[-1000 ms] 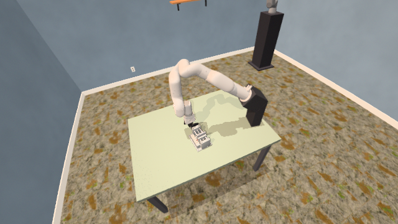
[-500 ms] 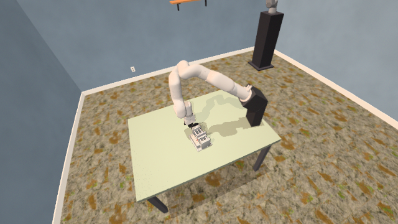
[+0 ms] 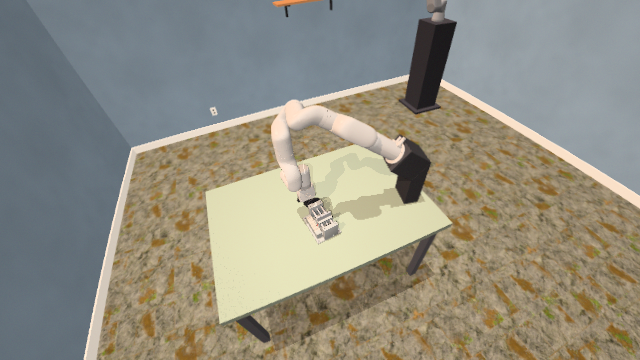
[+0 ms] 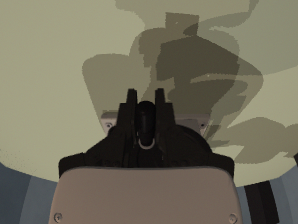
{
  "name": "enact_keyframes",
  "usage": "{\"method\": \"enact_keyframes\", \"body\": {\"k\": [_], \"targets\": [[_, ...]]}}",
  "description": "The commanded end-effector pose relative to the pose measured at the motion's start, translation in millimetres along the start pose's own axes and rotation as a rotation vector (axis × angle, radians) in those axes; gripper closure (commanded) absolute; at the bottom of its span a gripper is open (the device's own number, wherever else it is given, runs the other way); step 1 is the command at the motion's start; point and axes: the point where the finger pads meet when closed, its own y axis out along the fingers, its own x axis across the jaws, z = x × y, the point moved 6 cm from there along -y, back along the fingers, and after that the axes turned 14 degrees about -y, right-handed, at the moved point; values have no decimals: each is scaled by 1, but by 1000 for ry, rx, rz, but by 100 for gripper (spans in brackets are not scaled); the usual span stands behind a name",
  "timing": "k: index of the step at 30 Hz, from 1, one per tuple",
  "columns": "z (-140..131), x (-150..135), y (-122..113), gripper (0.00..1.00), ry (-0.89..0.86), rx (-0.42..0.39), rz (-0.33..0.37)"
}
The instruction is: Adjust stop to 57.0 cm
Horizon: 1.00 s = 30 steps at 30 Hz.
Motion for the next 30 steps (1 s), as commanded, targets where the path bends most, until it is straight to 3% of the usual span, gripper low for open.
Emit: {"method": "enact_keyframes", "body": {"k": [1,11,30], "targets": [[-4,17,9,94,1,-3,-4],[-10,42,3,94,1,-3,-4],[-12,50,-10,94,1,-3,-4]]}}
